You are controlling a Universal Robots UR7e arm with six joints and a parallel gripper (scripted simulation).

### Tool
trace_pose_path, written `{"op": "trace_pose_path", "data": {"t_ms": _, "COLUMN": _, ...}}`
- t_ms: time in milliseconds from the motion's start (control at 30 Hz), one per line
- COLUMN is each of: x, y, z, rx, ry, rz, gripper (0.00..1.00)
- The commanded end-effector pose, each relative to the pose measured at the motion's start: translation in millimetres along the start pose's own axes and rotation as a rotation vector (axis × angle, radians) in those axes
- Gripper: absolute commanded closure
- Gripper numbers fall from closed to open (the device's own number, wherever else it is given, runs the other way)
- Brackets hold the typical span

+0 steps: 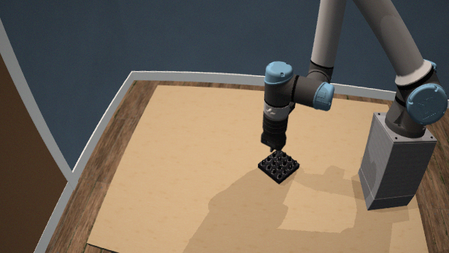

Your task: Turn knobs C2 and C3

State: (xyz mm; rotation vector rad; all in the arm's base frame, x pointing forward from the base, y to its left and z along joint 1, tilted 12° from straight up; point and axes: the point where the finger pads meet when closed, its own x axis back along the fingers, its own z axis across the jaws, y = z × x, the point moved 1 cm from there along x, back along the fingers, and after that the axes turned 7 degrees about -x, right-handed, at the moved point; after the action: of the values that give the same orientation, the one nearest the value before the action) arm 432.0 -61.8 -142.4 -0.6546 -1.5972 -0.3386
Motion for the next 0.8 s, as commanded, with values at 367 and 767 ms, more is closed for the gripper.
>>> {"op": "trace_pose_path", "data": {"t_ms": 367, "x": -11.0, "y": 0, "z": 0, "rx": 0.000, "ry": -0.001, "rz": -0.001, "gripper": 0.54}}
{"op": "trace_pose_path", "data": {"t_ms": 767, "x": -27.0, "y": -1, "z": 0, "rx": 0.000, "ry": -0.001, "rz": -0.001, "gripper": 0.54}}
